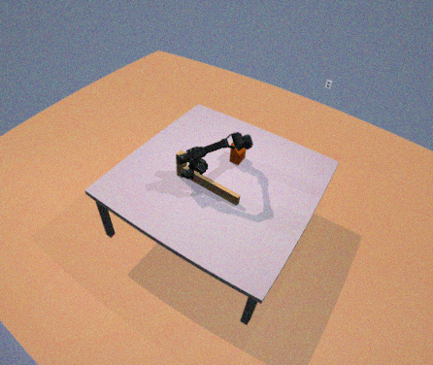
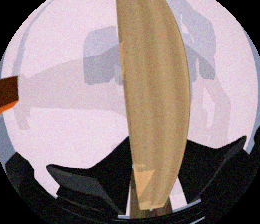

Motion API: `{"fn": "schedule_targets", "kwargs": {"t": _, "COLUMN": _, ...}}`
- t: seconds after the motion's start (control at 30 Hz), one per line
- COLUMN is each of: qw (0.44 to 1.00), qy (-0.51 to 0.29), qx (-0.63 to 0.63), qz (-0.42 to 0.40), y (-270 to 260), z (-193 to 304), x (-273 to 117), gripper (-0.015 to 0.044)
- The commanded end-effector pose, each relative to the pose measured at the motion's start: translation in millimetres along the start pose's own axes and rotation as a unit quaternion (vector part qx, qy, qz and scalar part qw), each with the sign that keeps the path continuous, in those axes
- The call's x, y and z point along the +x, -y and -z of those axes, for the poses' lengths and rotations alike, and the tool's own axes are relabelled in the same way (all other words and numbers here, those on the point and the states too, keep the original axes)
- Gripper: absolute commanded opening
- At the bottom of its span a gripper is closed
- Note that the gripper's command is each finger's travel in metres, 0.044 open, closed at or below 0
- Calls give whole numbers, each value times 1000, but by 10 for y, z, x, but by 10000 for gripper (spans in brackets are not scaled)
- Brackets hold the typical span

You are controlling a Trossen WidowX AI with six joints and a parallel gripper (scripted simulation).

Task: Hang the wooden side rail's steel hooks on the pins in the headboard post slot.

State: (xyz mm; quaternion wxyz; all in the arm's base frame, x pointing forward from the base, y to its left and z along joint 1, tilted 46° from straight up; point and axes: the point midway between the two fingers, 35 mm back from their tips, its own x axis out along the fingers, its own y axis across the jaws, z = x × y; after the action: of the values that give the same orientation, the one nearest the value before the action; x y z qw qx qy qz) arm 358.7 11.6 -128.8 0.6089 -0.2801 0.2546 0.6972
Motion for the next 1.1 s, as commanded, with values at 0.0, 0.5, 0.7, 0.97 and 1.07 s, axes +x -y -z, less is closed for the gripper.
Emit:
{"fn": "schedule_targets", "kwargs": {"t": 0.0, "qw": 1000, "qy": 0, "qx": 0, "qz": 0, "y": 0, "z": 0, "x": 0, "gripper": 262}}
{"fn": "schedule_targets", "kwargs": {"t": 0.5, "qw": 1000, "qy": -4, "qx": 1, "qz": 1, "y": 0, "z": -61, "x": -403, "gripper": 440}}
{"fn": "schedule_targets", "kwargs": {"t": 0.7, "qw": 1000, "qy": -3, "qx": 1, "qz": 1, "y": -9, "z": -299, "x": -397, "gripper": 440}}
{"fn": "schedule_targets", "kwargs": {"t": 0.97, "qw": 1000, "qy": -6, "qx": -5, "qz": -1, "y": 0, "z": -270, "x": -389, "gripper": 440}}
{"fn": "schedule_targets", "kwargs": {"t": 1.07, "qw": 1000, "qy": -6, "qx": -5, "qz": -1, "y": 0, "z": -270, "x": -389, "gripper": 440}}
